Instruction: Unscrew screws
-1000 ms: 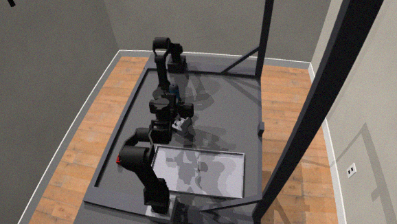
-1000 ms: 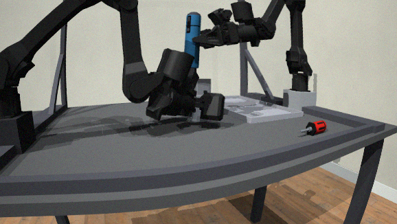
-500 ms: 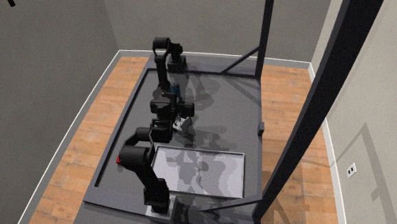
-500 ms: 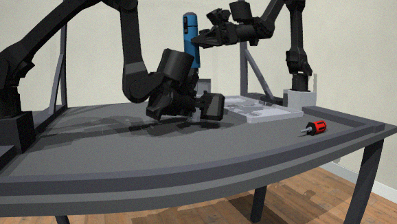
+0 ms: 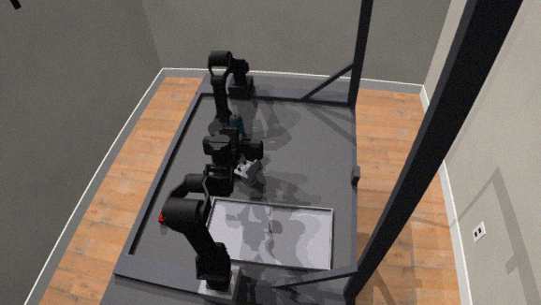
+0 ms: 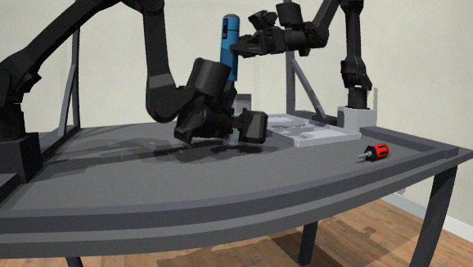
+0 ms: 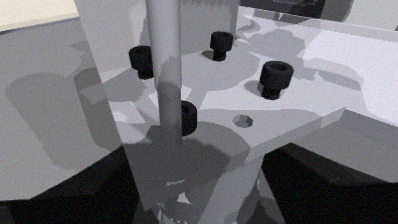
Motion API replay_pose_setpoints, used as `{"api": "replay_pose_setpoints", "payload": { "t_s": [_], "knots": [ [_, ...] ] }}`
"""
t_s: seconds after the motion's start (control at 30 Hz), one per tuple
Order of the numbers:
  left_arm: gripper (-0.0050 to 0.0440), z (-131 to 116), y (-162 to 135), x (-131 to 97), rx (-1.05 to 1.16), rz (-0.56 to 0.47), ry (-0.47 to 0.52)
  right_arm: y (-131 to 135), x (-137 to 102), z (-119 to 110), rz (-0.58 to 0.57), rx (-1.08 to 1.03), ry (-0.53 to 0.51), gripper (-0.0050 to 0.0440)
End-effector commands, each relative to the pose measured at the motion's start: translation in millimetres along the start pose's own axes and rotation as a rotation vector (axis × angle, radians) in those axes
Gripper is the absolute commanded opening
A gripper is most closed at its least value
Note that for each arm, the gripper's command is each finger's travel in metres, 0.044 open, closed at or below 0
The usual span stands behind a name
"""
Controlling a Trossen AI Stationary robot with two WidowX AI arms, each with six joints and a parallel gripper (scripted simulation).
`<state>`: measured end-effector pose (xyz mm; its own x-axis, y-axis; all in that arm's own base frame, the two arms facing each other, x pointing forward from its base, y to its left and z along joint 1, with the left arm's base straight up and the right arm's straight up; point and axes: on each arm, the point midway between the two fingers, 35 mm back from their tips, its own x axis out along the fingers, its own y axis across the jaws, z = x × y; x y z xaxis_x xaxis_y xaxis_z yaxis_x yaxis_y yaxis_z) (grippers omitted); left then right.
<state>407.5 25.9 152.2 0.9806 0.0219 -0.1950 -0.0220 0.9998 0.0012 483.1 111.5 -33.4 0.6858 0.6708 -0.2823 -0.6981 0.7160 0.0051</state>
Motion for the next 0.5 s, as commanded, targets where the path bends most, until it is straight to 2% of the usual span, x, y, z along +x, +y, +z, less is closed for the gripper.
{"api": "replay_pose_setpoints", "payload": {
  "t_s": [0.0, 0.2, 0.3, 0.47],
  "knots": [
    [0.0161, -3, -5, -1, 0.016, -0.001, 0.02, -4, 0, 16, -0.007, -0.023, -0.028, 0.0241],
    [0.0161, 3, -7, 3, 0.005, -0.006, 0.028, -4, 0, 16, -0.007, -0.023, -0.028, 0.0241],
    [0.0161, -10, -8, 2, 0.002, -0.009, 0.059, -4, 0, 16, -0.007, -0.023, -0.028, 0.0241],
    [0.0161, -10, -3, 3, -0.01, -0.006, 0.026, -4, 0, 16, -0.007, -0.023, -0.028, 0.0241]
  ]
}}
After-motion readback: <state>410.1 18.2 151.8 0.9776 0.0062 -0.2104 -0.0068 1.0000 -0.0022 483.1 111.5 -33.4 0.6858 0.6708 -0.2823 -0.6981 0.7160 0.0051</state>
